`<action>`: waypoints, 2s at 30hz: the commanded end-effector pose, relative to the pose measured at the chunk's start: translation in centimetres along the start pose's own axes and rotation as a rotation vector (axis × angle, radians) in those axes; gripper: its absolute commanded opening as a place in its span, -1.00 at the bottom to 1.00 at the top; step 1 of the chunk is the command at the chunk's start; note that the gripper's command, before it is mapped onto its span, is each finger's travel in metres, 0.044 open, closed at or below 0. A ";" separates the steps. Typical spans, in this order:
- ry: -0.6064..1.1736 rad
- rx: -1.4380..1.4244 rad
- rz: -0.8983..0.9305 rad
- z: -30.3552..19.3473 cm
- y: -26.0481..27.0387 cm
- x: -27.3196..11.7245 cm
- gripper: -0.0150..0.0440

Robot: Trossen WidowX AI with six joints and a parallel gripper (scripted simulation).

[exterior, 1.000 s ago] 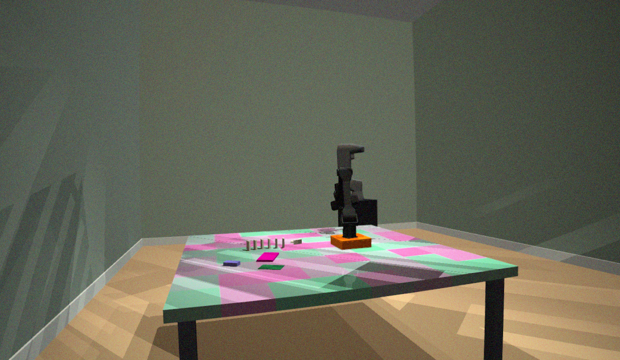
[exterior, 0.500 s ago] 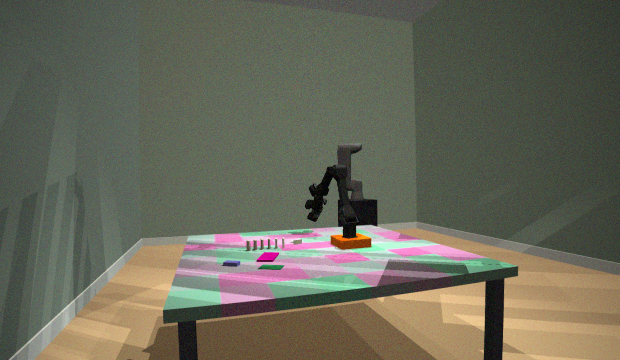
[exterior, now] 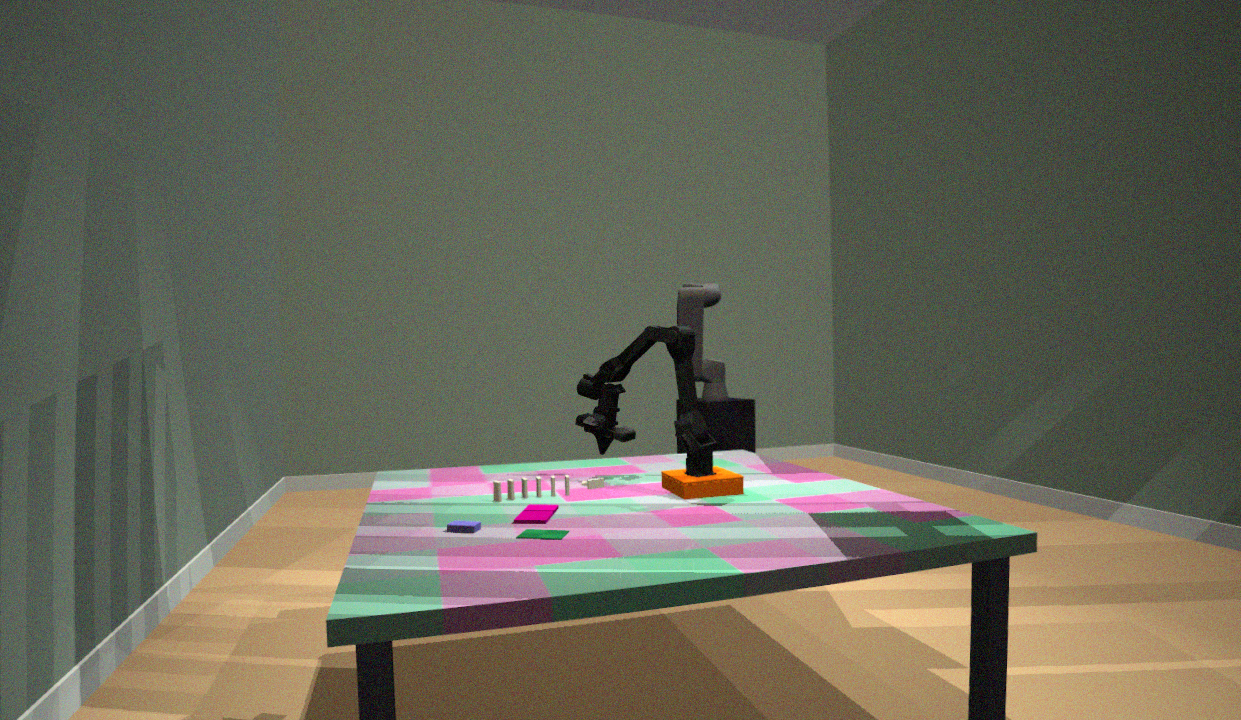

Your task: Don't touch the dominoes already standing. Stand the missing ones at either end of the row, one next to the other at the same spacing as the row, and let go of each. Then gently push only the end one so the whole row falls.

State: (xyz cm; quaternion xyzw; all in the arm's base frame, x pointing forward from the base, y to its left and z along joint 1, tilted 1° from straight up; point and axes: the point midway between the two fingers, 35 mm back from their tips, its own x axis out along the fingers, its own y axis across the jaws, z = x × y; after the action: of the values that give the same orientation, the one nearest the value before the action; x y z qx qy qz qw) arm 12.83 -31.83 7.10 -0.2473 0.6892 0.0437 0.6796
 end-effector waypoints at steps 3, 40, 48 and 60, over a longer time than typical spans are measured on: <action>-0.156 -0.554 0.198 6.8 6.3 -3.1 -0.49; -0.165 -0.580 0.207 7.1 6.6 -3.3 -0.49; -0.165 -0.580 0.207 7.1 6.6 -3.3 -0.49; -0.165 -0.580 0.207 8.0 7.4 3.7 -0.49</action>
State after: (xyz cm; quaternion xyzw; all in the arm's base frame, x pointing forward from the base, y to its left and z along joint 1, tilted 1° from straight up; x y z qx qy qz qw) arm 17.35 -23.50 5.19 -0.3667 0.6118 0.3131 0.6270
